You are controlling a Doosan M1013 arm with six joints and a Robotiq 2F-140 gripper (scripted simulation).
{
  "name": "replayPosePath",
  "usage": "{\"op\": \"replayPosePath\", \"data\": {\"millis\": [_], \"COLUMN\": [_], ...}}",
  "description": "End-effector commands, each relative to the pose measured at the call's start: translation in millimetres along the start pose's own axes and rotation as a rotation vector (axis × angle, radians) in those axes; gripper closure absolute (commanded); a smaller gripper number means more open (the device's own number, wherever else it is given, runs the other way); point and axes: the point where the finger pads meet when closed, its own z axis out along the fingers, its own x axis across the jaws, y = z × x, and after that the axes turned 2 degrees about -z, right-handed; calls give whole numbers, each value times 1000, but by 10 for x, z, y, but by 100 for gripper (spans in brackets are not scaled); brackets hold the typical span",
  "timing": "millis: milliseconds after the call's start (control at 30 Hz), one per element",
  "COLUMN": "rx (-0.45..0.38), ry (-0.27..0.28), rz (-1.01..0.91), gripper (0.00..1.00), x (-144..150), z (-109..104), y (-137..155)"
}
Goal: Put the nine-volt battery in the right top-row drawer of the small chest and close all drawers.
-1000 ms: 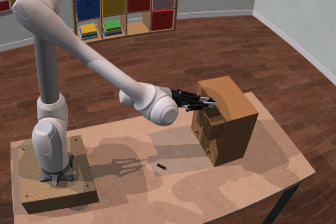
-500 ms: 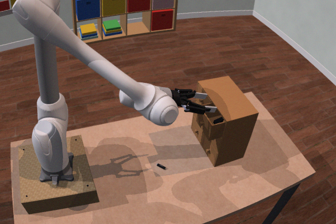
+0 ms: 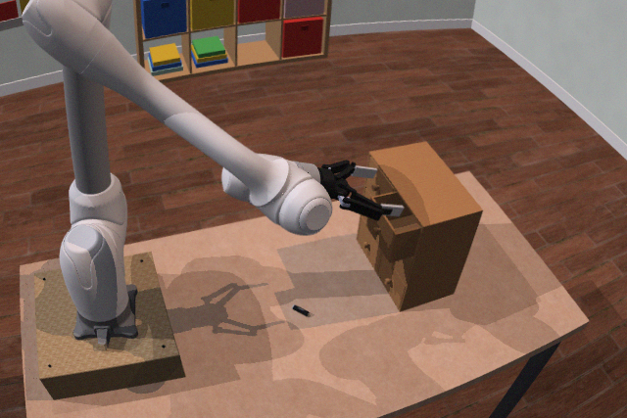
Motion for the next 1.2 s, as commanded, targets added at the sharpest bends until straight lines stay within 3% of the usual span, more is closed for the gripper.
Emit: {"op": "replayPosePath", "data": {"millis": [0, 400, 467, 933, 1167], "rx": [0, 0, 0, 0, 0], "ry": [0, 0, 0, 0, 0], "rz": [0, 0, 0, 0, 0], "gripper": [0, 0, 0, 0, 0], "x": [0, -5, -5, -13, -15], "z": [-37, -510, -510, -1299, -1493], "y": [11, 153, 153, 390, 448]}}
